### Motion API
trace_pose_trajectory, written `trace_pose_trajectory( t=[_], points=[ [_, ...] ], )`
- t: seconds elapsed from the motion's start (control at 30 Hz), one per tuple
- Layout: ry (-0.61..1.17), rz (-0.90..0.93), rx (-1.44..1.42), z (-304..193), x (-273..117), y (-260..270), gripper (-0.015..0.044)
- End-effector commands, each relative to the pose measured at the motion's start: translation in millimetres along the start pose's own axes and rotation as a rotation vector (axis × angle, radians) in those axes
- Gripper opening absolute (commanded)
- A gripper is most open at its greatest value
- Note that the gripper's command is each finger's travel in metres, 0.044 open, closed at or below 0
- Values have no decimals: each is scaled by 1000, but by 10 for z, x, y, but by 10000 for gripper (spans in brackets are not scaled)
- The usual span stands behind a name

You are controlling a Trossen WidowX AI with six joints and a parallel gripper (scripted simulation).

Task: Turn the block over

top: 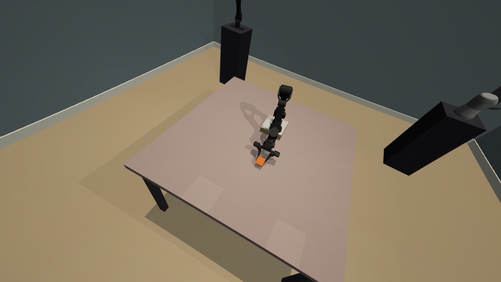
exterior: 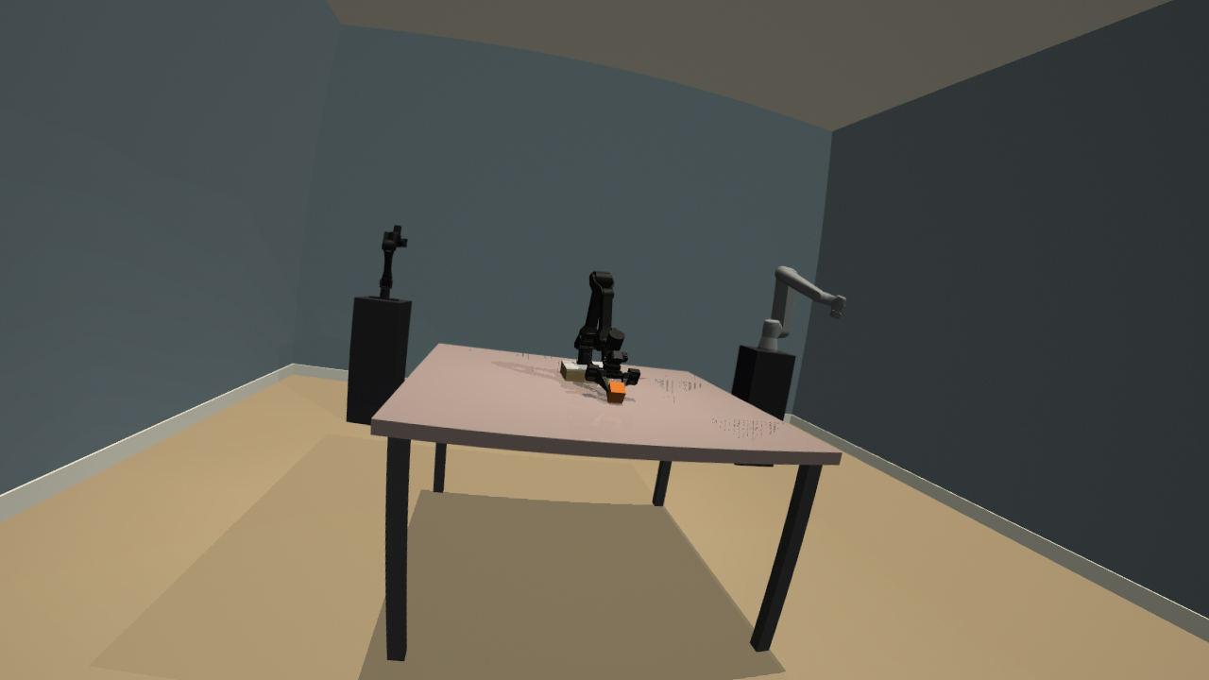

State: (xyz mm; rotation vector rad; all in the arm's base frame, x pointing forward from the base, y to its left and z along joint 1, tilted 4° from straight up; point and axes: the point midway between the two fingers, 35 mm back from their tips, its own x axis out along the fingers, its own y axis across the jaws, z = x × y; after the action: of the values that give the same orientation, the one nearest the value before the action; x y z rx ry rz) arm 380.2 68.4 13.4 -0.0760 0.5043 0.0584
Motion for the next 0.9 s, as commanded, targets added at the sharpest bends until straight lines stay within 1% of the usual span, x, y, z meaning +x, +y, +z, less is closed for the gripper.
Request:
trace_pose_trajectory(
  t=[0.0, 0.17, 0.57, 0.87],
  points=[
    [-30, -6, -4, 14, -22, -12, 0],
    [-58, -6, -4, 39, -42, -11, 0],
    [-58, -6, -4, 39, -42, -11, 0],
    [-58, -6, -4, 39, -42, -11, 236]
  ],
)
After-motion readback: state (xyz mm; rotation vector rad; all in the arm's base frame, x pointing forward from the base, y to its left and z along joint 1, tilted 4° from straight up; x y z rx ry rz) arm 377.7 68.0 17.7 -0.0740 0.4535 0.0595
